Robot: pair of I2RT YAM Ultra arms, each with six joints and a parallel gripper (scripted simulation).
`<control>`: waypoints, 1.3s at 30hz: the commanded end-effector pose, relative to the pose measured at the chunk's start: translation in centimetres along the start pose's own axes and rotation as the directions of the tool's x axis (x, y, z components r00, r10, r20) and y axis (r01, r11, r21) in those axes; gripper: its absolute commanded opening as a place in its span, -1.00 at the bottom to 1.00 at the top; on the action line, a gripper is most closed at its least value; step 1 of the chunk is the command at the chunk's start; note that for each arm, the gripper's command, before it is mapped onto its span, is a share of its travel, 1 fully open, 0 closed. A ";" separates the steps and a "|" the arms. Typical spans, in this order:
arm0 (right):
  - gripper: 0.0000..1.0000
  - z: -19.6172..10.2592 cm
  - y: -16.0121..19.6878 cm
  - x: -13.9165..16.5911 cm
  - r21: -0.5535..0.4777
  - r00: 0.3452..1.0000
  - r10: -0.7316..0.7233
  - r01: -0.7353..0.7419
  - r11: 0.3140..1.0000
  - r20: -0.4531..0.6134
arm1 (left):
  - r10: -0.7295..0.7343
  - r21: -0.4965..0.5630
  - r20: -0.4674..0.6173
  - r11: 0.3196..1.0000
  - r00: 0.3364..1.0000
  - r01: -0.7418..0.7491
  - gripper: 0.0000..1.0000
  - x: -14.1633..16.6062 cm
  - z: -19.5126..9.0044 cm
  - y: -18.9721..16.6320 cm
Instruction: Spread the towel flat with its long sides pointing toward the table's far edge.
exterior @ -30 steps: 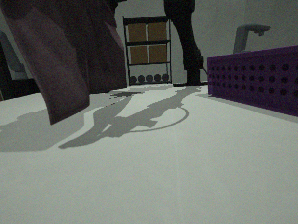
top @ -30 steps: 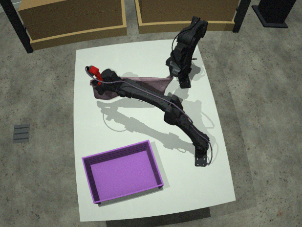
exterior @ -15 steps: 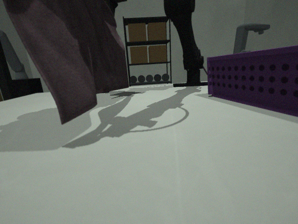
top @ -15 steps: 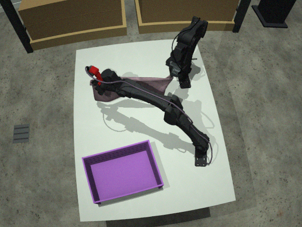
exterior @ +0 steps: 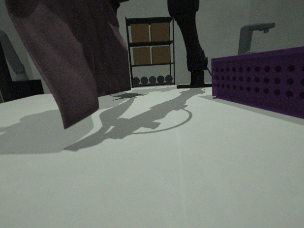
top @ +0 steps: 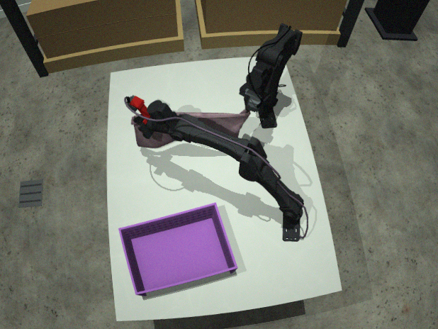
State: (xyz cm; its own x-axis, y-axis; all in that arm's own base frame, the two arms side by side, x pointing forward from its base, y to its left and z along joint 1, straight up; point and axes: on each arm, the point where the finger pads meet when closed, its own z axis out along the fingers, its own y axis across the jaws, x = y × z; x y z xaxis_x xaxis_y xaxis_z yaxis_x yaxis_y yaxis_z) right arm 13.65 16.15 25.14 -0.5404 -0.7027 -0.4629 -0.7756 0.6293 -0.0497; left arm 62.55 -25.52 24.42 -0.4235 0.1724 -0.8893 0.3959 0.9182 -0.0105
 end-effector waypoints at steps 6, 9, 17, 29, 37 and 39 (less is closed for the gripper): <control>-1.00 1.1 1.0 0.6 -0.061 0.999 0.005 -0.003 0.998 0.036 | -0.012 -0.044 0.021 0.999 1.000 0.013 -1.00 0.7 0.5 1.2; -1.00 1.1 1.1 0.6 -0.061 0.999 0.005 -0.002 0.998 0.036 | -0.011 -0.044 0.052 0.999 0.999 0.013 -1.00 -0.7 0.0 1.2; -1.00 5.6 3.2 -0.1 -0.097 0.992 -0.054 0.066 0.993 0.116 | -0.033 -0.082 -0.003 0.996 0.999 0.033 -1.00 2.7 -0.6 3.9; -1.00 10.8 5.9 -1.1 -0.133 0.985 -0.116 0.133 0.982 0.124 | -0.066 -0.134 -0.055 0.989 0.996 0.058 -1.00 5.5 -1.0 7.6; -1.00 16.6 8.9 -2.1 -0.163 0.977 -0.168 0.189 0.968 0.132 | -0.139 -0.195 -0.267 0.977 0.954 0.088 -1.00 13.4 0.1 11.7; -1.00 18.5 9.8 -2.5 -0.171 0.974 -0.182 0.204 0.964 0.135 | -0.163 -0.216 -0.311 0.972 0.936 0.098 -1.00 15.2 0.1 13.0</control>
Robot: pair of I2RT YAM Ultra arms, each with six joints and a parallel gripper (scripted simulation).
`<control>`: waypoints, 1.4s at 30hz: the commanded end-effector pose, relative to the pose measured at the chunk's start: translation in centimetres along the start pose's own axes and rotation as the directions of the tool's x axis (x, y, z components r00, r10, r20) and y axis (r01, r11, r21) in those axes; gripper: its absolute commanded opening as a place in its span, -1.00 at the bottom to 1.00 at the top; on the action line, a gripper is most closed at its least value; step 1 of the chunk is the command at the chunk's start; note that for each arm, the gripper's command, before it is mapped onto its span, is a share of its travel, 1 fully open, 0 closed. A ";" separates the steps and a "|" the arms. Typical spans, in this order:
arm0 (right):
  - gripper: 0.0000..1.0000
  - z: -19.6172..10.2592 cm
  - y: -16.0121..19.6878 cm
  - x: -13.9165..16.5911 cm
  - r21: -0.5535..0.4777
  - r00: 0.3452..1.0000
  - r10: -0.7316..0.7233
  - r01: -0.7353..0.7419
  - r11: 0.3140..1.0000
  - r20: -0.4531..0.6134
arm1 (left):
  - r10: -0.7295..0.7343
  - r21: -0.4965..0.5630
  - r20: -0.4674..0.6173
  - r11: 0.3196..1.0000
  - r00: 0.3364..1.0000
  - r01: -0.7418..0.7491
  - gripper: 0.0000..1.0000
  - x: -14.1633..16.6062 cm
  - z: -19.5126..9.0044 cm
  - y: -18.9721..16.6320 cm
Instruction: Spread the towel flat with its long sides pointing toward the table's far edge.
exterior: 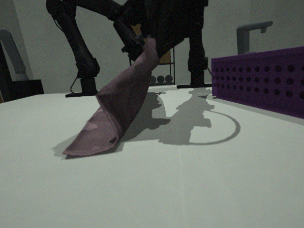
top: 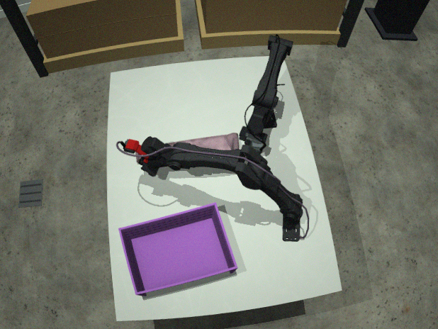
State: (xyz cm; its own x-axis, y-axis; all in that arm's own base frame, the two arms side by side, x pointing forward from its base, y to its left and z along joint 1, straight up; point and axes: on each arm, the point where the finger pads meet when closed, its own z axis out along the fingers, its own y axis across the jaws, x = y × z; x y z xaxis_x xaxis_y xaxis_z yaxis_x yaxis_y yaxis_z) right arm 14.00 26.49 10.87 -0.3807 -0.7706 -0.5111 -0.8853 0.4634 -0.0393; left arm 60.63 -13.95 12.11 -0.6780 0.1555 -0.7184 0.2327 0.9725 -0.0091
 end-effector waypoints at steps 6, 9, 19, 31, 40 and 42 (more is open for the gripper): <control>-1.00 4.5 3.0 -2.6 -0.082 0.997 -0.038 0.044 0.996 0.070 | -0.058 -0.072 -0.064 0.996 0.996 0.053 -1.00 2.1 1.6 4.5; -1.00 6.0 3.7 -4.0 -0.089 0.994 -0.048 0.056 0.994 0.093 | -0.076 -0.088 -0.086 0.994 0.993 0.068 -1.00 3.2 2.2 5.9; -1.00 10.5 5.4 -5.5 -0.104 0.992 -0.071 0.082 0.991 0.109 | -0.126 -0.128 -0.158 0.986 0.979 0.107 -1.00 7.2 3.9 9.2; -1.00 13.2 6.3 -6.1 -0.112 0.991 -0.082 0.095 0.989 0.110 | -0.154 -0.151 -0.181 0.980 0.971 0.127 -1.00 10.4 4.8 11.0; -1.00 13.7 6.7 -6.2 -0.115 0.992 -0.091 0.100 0.988 0.085 | -0.164 -0.163 -0.148 0.977 0.975 0.139 -1.00 9.2 3.5 12.0; -0.76 13.1 6.7 -6.7 -0.115 0.992 -0.089 0.100 0.988 0.094 | -0.158 -0.163 -0.106 0.977 0.982 0.140 -0.76 7.0 2.8 12.2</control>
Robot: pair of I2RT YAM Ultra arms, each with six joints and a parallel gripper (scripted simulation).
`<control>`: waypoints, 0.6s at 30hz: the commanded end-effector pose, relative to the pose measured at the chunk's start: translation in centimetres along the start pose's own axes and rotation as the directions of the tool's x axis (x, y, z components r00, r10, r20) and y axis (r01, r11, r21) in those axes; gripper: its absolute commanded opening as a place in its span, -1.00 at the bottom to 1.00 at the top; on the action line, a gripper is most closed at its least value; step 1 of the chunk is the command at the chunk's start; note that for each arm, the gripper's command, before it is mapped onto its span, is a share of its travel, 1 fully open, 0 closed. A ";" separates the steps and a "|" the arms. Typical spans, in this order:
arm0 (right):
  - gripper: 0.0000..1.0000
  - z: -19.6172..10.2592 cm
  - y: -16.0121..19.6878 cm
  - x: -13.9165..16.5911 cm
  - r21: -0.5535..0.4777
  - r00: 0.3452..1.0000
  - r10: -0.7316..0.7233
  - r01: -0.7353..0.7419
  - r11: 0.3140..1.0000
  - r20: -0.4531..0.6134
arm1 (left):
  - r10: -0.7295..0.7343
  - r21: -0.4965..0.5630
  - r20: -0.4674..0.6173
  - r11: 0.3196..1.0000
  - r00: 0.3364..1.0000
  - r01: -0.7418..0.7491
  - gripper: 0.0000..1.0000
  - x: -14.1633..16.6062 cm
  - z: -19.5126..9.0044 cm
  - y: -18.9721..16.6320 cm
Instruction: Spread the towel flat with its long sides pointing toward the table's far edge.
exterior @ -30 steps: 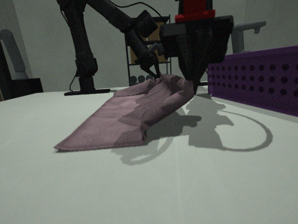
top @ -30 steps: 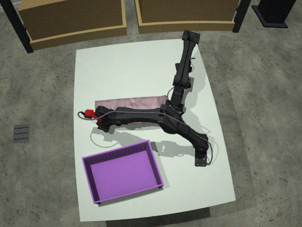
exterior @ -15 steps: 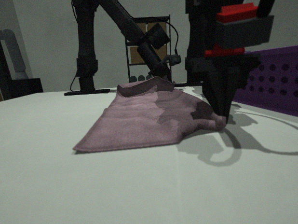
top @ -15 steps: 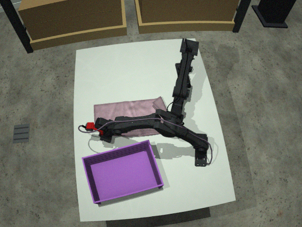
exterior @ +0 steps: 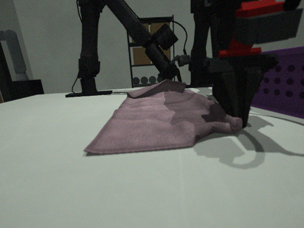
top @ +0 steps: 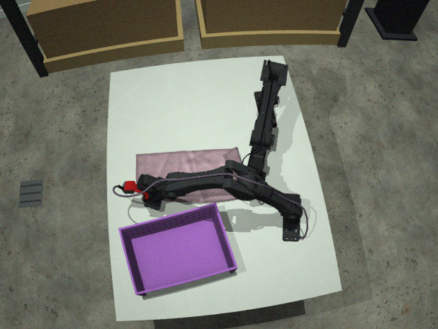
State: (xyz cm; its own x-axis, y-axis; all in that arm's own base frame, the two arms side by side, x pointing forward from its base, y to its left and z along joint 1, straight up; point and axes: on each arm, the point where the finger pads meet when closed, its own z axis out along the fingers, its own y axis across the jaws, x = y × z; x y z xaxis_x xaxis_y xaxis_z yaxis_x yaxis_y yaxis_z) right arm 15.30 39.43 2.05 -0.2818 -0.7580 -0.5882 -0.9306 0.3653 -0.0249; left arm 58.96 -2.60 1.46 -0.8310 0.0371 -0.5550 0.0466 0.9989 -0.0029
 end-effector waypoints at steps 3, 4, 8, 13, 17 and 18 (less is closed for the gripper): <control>-0.34 -1.6 1.4 -2.1 -0.048 1.000 -0.008 0.009 0.999 0.022 | -0.012 -0.015 0.067 1.000 0.998 0.013 -0.34 -3.1 -2.5 0.7; -0.34 -1.6 1.0 -2.1 -0.043 1.000 -0.001 0.002 0.999 0.022 | -0.009 -0.009 0.067 1.000 0.998 0.010 -0.34 -3.1 -2.5 0.4; 0.08 -2.2 0.8 -2.5 -0.041 1.000 0.002 -0.001 0.999 0.022 | -0.007 -0.004 0.067 1.000 0.998 0.007 0.08 -3.5 -3.1 0.2; 0.28 -2.4 0.7 -2.6 -0.039 1.000 0.002 -0.001 0.999 0.022 | -0.007 -0.004 0.067 1.000 0.998 0.007 0.28 -3.6 -3.4 0.2; 0.28 -5.6 0.6 -4.7 -0.038 1.000 0.002 -0.001 0.999 0.022 | -0.007 -0.004 0.067 1.000 0.998 0.007 0.28 -5.5 -6.6 0.2; 0.28 -5.6 0.6 -4.7 -0.038 1.000 0.002 -0.001 0.999 0.022 | -0.007 -0.004 0.067 1.000 0.998 0.007 0.28 -5.5 -6.6 0.2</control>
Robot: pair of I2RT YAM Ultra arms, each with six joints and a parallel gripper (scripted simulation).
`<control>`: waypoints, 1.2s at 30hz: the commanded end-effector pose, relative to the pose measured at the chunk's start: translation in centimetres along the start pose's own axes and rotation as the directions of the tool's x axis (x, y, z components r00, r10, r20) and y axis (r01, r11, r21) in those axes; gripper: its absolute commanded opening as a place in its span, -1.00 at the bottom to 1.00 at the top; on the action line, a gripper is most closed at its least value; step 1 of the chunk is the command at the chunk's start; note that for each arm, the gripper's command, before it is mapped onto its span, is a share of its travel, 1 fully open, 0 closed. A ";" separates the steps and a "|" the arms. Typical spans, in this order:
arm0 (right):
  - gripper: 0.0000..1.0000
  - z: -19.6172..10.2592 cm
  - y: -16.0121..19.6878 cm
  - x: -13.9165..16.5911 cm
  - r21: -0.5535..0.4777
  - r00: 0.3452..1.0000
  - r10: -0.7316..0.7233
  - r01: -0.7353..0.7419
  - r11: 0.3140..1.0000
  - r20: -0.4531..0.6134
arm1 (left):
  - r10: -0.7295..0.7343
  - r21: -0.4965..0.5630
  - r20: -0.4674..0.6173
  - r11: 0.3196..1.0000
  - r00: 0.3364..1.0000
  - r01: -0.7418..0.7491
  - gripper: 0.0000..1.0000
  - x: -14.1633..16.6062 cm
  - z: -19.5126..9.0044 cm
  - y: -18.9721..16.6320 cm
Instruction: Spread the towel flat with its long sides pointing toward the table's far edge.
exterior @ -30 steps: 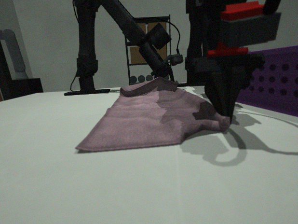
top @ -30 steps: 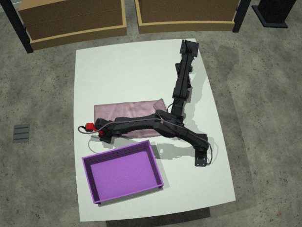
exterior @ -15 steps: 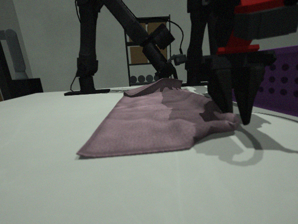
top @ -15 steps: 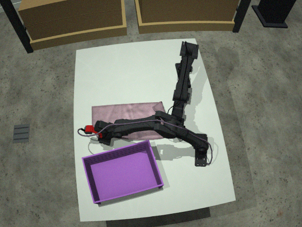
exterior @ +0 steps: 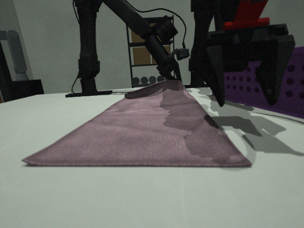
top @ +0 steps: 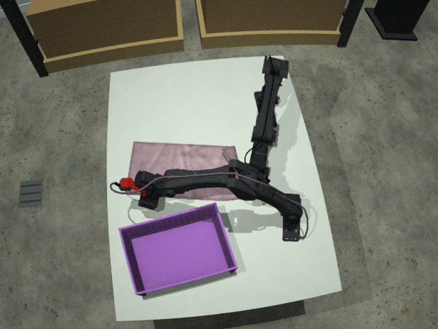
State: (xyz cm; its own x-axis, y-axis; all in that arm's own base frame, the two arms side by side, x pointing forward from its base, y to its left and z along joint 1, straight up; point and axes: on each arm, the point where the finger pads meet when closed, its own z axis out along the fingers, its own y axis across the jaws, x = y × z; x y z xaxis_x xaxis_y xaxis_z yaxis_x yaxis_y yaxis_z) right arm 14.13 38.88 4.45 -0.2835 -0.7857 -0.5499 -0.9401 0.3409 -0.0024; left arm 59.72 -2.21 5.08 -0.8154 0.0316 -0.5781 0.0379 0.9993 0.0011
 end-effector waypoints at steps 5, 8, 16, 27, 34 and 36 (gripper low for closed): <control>0.28 -4.9 -0.5 -4.3 0.000 0.997 0.017 -0.017 1.000 0.069 | 0.011 0.013 0.060 1.000 0.998 -0.012 0.28 -4.0 -5.2 -1.2; 0.28 -5.5 -0.9 -1.6 0.007 0.999 0.025 -0.025 1.000 0.026 | 0.029 0.027 0.079 0.999 0.996 -0.031 0.28 -4.5 -5.6 -2.6; 0.28 -9.2 -2.0 0.7 0.026 0.998 0.052 -0.053 0.998 0.025 | 0.074 0.066 0.145 0.994 0.987 -0.085 0.28 -5.2 -6.1 -6.6; 0.28 -12.9 -3.1 2.8 0.047 0.996 0.084 -0.085 0.995 0.026 | 0.098 0.084 0.206 0.990 0.974 -0.117 0.28 -6.2 -5.6 -9.2; 0.28 -12.8 -2.6 2.7 0.040 0.997 0.072 -0.073 0.997 0.025 | 0.105 0.092 0.225 0.987 0.969 -0.128 0.28 -6.9 -6.9 -9.9; 0.28 -12.8 -2.9 1.8 0.047 0.996 0.074 -0.076 0.996 0.042 | 0.105 0.092 0.225 0.987 0.969 -0.128 0.28 -6.9 -6.9 -9.9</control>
State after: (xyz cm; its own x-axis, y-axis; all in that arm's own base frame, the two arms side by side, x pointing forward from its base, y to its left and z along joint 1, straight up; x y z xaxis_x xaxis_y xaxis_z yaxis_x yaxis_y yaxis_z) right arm 13.98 29.74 13.82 -0.3476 -0.7416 -0.5738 -0.9050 0.4254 -0.0017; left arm 60.81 -12.10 13.77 -0.6736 0.1349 -0.7267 0.1962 0.9806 0.0002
